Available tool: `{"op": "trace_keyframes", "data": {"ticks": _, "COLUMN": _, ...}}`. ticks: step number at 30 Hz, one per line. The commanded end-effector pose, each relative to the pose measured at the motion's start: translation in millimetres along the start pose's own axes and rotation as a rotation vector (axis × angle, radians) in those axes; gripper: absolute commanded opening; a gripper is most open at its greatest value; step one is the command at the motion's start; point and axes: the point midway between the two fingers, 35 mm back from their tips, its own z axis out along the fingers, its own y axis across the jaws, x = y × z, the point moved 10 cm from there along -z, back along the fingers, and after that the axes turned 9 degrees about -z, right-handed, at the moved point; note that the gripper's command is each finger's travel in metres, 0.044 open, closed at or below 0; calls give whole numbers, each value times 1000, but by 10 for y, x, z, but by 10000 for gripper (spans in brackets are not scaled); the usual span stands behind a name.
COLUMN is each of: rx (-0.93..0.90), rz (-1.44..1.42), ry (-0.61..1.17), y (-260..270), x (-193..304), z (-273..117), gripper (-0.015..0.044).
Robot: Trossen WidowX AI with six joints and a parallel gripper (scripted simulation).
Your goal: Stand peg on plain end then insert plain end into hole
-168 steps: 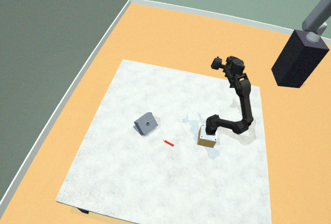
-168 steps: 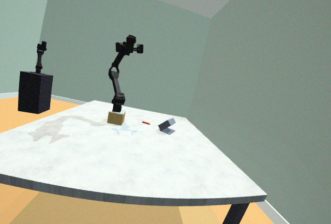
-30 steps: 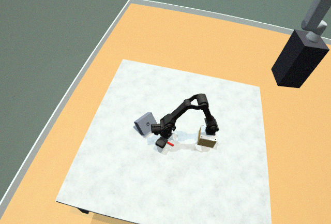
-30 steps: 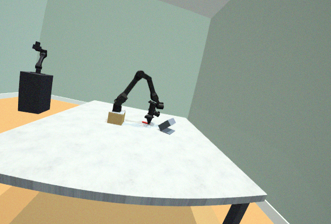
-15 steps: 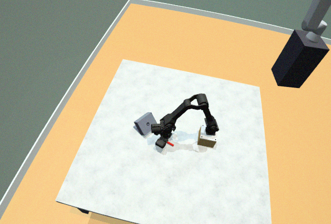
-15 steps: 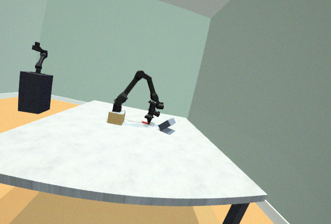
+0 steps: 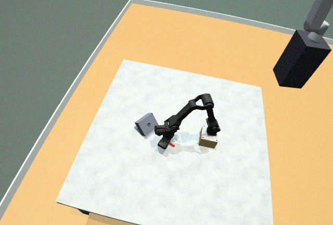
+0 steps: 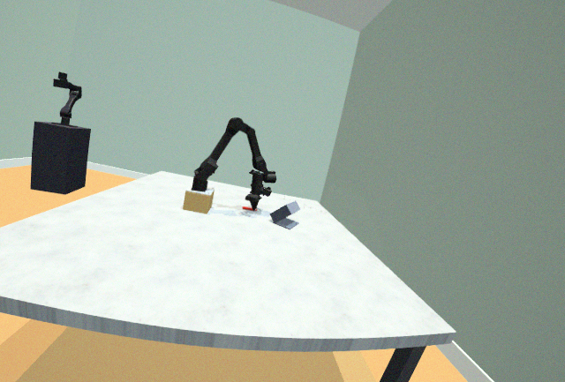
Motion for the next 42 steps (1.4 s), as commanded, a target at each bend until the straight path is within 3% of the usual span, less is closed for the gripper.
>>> {"op": "trace_keyframes", "data": {"ticks": 1, "rx": 9, "rz": 4, "ry": -36, "y": 1, "x": 51, "z": -25, "gripper": 49}}
{"op": "trace_keyframes", "data": {"ticks": 42, "rx": 64, "rz": 5, "ry": -383, "y": 89, "x": 570, "z": -154, "gripper": 49}}
